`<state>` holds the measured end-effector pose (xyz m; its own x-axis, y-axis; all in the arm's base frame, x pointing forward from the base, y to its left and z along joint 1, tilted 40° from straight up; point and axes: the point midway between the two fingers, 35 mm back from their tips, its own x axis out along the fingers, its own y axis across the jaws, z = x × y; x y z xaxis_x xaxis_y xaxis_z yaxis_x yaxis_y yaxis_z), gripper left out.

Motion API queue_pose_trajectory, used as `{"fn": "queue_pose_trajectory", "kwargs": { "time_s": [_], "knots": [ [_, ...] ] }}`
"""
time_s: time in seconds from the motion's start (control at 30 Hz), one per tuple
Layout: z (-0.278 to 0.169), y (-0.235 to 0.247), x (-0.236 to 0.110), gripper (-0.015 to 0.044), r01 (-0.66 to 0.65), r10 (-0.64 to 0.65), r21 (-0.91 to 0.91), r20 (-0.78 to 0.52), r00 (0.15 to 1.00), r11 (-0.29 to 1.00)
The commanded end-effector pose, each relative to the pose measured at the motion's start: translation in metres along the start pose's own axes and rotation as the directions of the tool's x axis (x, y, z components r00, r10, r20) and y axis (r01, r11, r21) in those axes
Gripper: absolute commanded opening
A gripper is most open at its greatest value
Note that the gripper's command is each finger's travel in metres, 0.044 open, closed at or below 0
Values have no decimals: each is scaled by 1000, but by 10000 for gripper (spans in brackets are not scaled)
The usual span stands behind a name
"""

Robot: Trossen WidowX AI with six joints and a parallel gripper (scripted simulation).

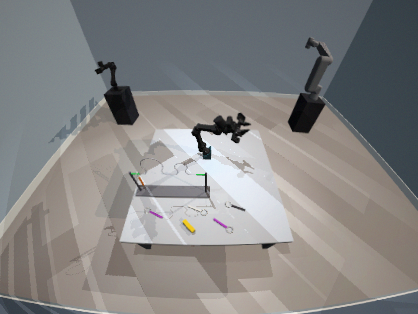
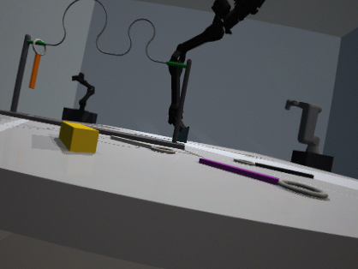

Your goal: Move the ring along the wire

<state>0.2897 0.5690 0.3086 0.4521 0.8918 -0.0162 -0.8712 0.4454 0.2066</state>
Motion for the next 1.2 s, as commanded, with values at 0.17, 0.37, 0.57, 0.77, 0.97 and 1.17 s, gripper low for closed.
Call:
{"fn": "queue_pose_trajectory", "kwargs": {
  "time_s": [0.17,0.37,0.57,0.77,0.97,1.17],
  "knots": [
    [56,-73,-25,160,59,-53,-113,56,997,992],
    [92,-124,-52,160,116,-98,-203,95,991,972],
    [135,-174,-91,160,191,-152,-307,146,978,932],
    [173,-216,-138,160,268,-204,-409,194,959,872],
    [209,-250,-189,160,344,-254,-508,241,937,790],
    [241,-273,-245,160,416,-303,-600,286,909,683]
  ]
}}
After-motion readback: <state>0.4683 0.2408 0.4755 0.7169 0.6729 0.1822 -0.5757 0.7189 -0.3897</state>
